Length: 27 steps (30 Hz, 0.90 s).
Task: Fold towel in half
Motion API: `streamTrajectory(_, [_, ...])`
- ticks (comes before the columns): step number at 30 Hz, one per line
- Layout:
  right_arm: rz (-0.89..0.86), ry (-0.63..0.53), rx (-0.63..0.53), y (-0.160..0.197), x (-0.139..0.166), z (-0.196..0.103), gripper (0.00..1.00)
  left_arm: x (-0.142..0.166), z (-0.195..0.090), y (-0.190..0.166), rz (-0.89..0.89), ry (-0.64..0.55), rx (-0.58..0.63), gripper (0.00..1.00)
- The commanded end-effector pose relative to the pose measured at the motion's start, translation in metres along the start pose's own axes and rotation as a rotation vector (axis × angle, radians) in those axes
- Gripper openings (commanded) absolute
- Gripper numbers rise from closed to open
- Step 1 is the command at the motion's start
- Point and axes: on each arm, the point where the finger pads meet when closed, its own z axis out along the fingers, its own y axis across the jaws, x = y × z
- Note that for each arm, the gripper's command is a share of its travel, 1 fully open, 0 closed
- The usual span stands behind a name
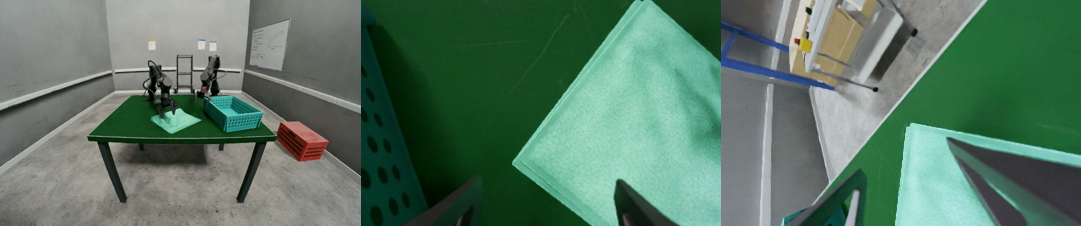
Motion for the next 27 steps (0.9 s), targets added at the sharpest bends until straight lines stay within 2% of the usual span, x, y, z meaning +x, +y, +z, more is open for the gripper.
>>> streamTrajectory(1, [-0.003, -0.046, -0.039, 0.018, -0.016, -0.033, 0.84, -0.013, -0.025, 0.002, 0.002, -0.033, -0.001, 0.78])
streamTrajectory(6, [-0.003, -0.036, -0.03, 0.015, -0.016, -0.058, 0.84, -0.004, -0.046, 0.002, 0.003, -0.014, -0.003, 0.78])
streamTrajectory(16, [0.001, -0.035, -0.029, 0.013, -0.022, -0.107, 0.84, -0.018, -0.104, -0.005, 0.003, -0.052, 0.009, 0.78])
streamTrajectory(21, [0.001, -0.035, -0.029, 0.012, -0.024, -0.119, 0.84, -0.018, -0.117, -0.006, 0.003, -0.053, 0.011, 0.78])
streamTrajectory(27, [0.0, -0.035, -0.029, 0.012, -0.024, -0.119, 0.84, -0.016, -0.114, -0.005, 0.002, -0.043, 0.008, 0.78])
